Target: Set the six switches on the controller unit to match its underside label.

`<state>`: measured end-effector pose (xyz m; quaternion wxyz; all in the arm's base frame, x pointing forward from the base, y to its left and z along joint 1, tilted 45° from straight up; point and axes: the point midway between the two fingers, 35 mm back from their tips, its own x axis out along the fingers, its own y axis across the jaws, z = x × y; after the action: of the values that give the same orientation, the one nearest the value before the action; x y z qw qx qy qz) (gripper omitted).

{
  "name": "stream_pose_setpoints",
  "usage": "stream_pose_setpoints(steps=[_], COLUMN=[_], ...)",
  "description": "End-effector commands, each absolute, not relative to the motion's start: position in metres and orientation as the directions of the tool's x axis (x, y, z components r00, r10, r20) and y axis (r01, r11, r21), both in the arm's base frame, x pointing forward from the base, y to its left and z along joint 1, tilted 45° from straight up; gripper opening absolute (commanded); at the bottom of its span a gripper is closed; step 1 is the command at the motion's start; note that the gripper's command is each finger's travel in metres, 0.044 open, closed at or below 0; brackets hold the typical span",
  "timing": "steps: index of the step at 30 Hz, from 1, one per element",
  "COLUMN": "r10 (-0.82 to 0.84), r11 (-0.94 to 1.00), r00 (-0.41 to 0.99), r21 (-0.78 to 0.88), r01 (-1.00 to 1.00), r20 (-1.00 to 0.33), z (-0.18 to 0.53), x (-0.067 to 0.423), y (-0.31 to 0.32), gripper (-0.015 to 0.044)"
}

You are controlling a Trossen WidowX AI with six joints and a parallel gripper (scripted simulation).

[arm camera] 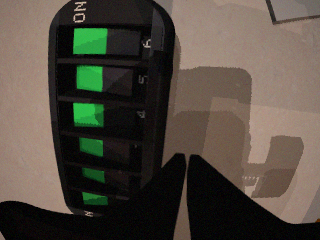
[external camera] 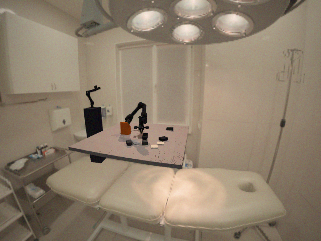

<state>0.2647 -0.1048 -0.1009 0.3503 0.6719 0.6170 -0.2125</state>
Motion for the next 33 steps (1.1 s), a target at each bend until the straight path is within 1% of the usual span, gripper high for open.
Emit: stream_pose_setpoints(steps=[1,3,10,22,33], r10=[0.675,0.676,0.676,0.676,0.676], r11=[0.007,0.008,0.008,0.008,0.008], r00=[0.152,0.151,0.151,0.151,0.151], r21=[0.212,0.211,0.211,0.211,0.211], r01=[0.977,0.977,0.977,0.977,0.977], r20=[-0.722,-0.722,-0.721,-0.721,-0.721], z=[-0.084,-0.068,-0.066,-0.066,-0.066], x=[0.262,0.258,0.258,0.258,0.258], y=[-0.123,-0.138,-0.139,-0.139,-0.139], gripper=[0.0079,0.0131,0.0315,0.0000,0.0000])
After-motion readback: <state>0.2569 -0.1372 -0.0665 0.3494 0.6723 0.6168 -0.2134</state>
